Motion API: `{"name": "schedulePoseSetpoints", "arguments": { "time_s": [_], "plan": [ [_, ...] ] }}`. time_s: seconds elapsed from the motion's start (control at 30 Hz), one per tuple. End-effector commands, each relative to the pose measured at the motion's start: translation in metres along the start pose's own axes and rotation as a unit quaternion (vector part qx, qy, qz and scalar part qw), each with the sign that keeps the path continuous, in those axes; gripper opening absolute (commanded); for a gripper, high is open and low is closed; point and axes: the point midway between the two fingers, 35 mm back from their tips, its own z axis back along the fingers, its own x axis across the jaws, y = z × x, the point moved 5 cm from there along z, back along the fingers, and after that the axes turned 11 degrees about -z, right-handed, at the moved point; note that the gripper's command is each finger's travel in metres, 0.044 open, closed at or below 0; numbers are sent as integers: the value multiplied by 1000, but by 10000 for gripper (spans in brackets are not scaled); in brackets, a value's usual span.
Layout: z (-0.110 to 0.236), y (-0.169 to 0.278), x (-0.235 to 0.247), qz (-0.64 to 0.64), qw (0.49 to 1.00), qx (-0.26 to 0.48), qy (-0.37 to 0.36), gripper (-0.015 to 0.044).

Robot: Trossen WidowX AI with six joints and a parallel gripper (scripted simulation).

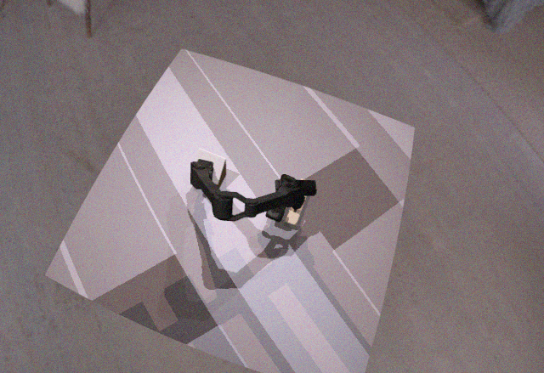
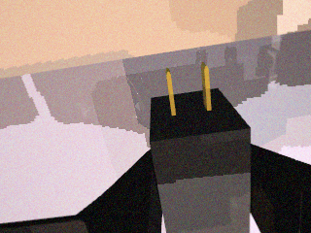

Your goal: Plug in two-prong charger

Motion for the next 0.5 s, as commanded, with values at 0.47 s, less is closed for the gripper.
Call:
{"name": "schedulePoseSetpoints", "arguments": {
  "time_s": [0.47],
  "plan": [
    [1, -4, 0, 2, 1000, -1, 1, 0]
  ]
}}
